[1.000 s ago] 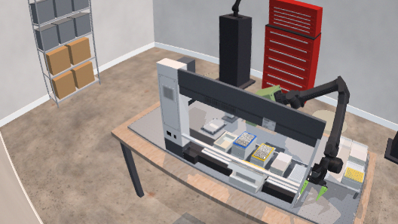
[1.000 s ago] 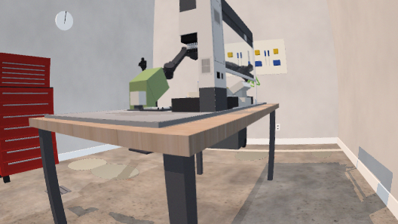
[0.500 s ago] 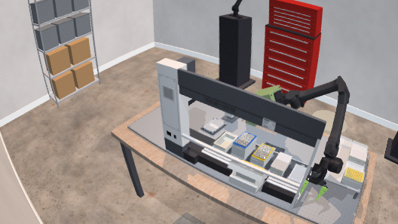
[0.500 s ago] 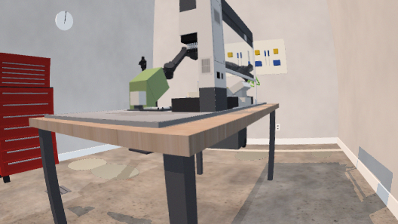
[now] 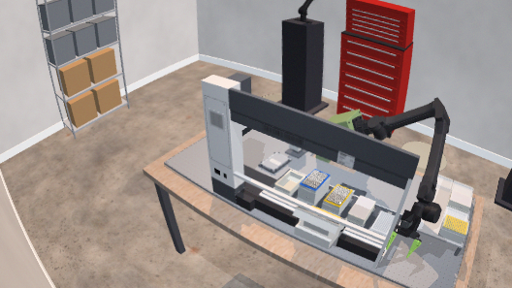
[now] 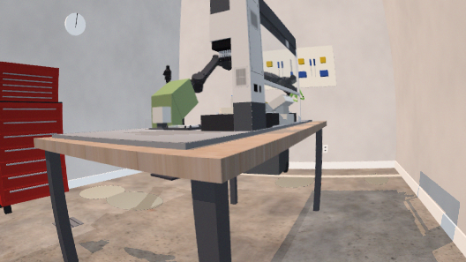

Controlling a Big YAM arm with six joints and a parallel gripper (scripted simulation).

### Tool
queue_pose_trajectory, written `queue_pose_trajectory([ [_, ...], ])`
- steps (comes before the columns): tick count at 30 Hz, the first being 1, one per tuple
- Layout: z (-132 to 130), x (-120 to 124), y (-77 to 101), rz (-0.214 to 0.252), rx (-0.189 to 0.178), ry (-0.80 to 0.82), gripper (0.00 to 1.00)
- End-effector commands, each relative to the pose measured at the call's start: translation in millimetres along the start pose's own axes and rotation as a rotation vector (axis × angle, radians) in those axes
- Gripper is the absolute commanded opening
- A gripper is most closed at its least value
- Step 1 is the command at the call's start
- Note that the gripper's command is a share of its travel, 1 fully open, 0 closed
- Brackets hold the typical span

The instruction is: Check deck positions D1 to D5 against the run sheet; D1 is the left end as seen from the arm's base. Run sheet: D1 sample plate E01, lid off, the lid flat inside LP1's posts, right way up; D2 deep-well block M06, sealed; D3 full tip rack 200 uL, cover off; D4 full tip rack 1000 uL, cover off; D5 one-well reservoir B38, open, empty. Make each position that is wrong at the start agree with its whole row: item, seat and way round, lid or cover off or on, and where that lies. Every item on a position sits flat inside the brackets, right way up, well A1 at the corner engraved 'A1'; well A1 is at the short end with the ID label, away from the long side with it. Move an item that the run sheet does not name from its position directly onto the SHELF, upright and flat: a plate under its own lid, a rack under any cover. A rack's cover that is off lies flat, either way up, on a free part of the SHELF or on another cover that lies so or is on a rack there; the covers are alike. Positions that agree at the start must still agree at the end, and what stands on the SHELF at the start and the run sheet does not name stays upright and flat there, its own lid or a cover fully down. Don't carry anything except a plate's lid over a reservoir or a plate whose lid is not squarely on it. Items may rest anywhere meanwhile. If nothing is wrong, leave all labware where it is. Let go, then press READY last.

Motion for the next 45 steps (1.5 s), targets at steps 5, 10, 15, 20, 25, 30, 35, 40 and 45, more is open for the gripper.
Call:
queue_pose_trajectory([
  [5, 0, -20, 21.0, 0.004, -0.003, 0.015, 1.0],
  [10, -12, -20, 29.6, 0.06, 0.013, 0.032, 1.0],
  [15, -32, -20, 43.9, 0.153, 0.04, 0.059, 1.0],
  [20, -52, -20, 58.3, 0.246, 0.066, 0.086, 1.0],
  [25, -68, -20, 69.7, 0.321, 0.087, 0.108, 1.0],
  [30, -84, -21, 81.2, 0.396, 0.108, 0.129, 1.0],
  [35, -96, -22, 95.8, 0.484, 0.122, 0.165, 1.0],
  [40, -119, -27, 100.2, 0.581, 0.158, 0.183, 1.0],
  [45, -129, -28, 108.9, 0.636, 0.17, 0.202, 1.0],
])
Point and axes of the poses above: the point where the finger pads meet when closed, its own y axis back along the fingers, its own z axis across the jaws, x = y × z, the point moved 1 cm from there along y, back along the fingers, and after that the axes turned 9 degrees about -y, right-handed, at the moved point
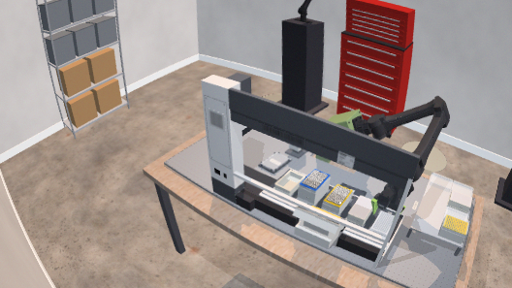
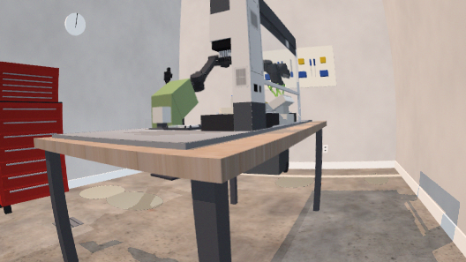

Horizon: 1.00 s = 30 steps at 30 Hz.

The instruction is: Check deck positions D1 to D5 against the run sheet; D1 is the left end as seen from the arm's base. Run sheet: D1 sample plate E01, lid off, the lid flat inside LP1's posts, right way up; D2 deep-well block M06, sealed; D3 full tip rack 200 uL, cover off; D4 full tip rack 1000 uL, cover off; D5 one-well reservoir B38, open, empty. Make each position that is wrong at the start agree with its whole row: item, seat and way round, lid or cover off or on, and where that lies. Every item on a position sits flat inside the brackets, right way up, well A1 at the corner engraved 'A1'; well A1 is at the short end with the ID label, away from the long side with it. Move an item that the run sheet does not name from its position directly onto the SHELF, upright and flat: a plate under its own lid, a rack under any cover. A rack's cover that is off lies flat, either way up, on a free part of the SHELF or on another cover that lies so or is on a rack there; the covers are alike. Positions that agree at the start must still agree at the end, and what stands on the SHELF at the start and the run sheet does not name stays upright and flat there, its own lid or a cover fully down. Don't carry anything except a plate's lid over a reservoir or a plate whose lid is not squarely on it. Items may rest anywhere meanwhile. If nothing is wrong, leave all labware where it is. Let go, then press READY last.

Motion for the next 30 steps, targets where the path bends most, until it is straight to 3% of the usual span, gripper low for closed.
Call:
queue_pose_trajectory([
  [1, -2, -11, 18.5, 0.005, 0.008, 0.077, 1.0],
  [10, -42, 6, 31.4, 0.171, 0.059, 0.123, 1.0],
  [11, -61, 15, 28.3, 0.192, 0.07, 0.093, 1.0],
  [15, -60, 24, 37.9, 0.179, 0.064, 0.118, 1.0],
  [30, -124, 56, 58.6, 0.181, 0.066, 0.117, 1.0],
])
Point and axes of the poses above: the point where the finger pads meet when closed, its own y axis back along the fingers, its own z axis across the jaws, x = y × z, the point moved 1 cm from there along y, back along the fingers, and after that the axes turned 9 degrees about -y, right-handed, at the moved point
